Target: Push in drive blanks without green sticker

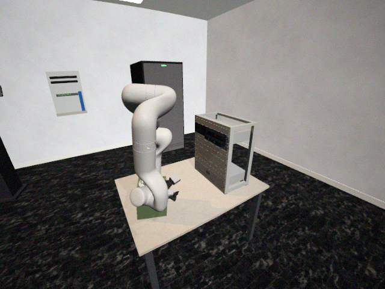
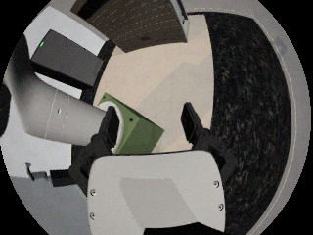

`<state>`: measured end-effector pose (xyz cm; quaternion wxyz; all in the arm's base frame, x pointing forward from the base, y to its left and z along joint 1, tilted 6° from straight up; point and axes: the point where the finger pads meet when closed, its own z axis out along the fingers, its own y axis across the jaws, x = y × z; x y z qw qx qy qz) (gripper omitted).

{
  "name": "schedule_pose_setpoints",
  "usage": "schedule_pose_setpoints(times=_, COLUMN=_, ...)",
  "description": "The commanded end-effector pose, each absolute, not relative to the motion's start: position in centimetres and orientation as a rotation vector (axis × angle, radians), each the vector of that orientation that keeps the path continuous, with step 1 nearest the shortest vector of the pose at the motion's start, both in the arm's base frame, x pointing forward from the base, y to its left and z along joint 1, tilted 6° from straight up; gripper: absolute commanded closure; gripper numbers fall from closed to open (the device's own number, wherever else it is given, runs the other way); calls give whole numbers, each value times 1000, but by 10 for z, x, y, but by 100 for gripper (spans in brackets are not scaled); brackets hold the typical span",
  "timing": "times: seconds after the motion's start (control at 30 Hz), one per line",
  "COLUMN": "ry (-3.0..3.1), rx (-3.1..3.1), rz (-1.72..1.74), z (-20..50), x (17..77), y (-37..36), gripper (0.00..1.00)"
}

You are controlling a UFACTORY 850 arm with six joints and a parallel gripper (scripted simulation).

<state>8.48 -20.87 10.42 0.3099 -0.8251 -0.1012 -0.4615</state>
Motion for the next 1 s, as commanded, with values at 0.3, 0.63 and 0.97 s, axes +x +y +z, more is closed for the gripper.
schedule_pose_setpoints(times=0.3, ry=-657, rx=-2275, rz=-1011, z=65, x=95, y=-191, gripper=0)
schedule_pose_setpoints(times=0.63, ry=-931, rx=-2292, rz=-871, z=43, x=98, y=-185, gripper=0)
schedule_pose_setpoints(times=0.97, ry=-1211, rx=-2271, rz=-728, z=24, x=100, y=-183, gripper=0)
